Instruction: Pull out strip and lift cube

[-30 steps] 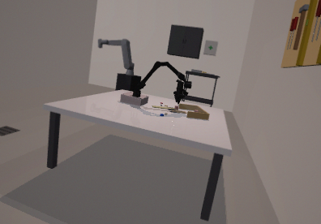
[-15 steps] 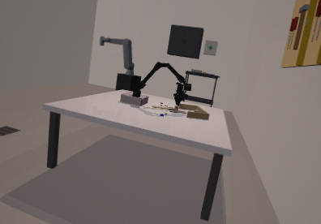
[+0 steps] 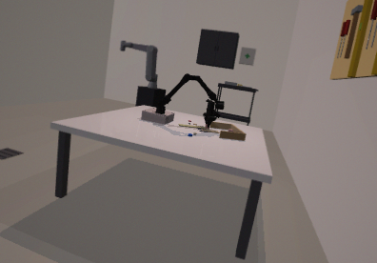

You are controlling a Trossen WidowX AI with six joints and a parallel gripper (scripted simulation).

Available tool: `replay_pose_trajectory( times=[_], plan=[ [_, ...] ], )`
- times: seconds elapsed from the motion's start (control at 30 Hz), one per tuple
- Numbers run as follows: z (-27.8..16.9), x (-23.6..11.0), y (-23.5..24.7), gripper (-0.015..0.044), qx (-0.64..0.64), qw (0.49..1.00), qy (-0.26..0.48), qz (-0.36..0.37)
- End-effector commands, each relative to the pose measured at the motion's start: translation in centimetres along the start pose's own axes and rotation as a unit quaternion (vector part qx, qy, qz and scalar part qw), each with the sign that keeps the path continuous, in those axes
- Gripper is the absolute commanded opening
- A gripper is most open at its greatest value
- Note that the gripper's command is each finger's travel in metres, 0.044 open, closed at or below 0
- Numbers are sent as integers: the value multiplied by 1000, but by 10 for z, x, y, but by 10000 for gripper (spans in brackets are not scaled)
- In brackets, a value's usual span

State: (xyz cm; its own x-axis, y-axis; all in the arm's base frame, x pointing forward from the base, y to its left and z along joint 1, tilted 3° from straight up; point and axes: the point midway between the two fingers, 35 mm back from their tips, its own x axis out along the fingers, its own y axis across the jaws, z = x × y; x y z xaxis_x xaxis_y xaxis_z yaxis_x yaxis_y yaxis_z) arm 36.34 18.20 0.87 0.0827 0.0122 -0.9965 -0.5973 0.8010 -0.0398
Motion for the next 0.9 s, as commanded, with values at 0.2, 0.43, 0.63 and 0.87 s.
replay_pose_trajectory(
  times=[0.2,0.43,0.63,0.87],
  plan=[
    [-1,4,0,198,0,1000,3,0],
    [-1,4,0,131,0,1000,3,0],
    [-2,4,0,33,0,1000,3,0],
    [-24,-15,5,0,0,1000,4,0]
  ],
)
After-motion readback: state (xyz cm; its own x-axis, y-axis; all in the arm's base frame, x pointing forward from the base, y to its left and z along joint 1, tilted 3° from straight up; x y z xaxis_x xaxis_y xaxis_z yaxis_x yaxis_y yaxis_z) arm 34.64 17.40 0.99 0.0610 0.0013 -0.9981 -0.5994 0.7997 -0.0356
